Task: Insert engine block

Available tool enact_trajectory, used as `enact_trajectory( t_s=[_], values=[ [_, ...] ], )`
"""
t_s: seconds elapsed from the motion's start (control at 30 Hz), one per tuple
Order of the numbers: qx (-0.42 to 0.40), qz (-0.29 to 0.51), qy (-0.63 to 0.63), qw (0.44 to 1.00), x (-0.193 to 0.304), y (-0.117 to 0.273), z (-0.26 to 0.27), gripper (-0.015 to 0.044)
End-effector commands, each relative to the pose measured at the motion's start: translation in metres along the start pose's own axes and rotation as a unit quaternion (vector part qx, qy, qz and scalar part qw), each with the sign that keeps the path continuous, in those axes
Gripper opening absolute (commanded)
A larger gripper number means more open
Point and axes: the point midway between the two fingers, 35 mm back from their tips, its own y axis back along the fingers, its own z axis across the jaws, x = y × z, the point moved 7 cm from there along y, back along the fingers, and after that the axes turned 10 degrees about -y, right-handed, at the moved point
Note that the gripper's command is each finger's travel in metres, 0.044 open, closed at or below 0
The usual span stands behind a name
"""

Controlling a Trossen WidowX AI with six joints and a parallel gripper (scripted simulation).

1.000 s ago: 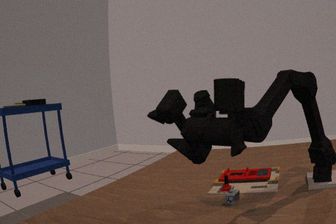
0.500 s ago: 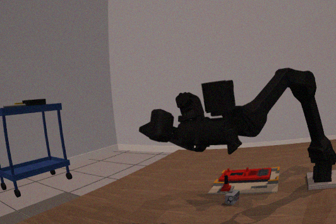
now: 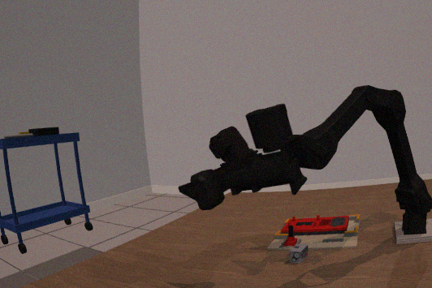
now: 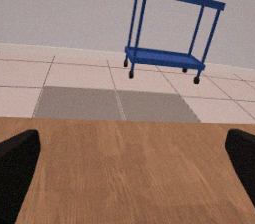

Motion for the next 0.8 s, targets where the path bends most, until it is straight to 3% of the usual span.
enact_trajectory(
  t_s=[0.0,0.37,0.77],
  values=[
    [-0.009,0.019,0.076,0.997,0.0,-0.004,-0.007,0.044],
    [-0.033,0.068,0.255,0.964,0.008,-0.015,-0.023,0.044],
    [-0.077,0.123,0.435,0.889,0.018,-0.023,-0.044,0.044]
  ],
)
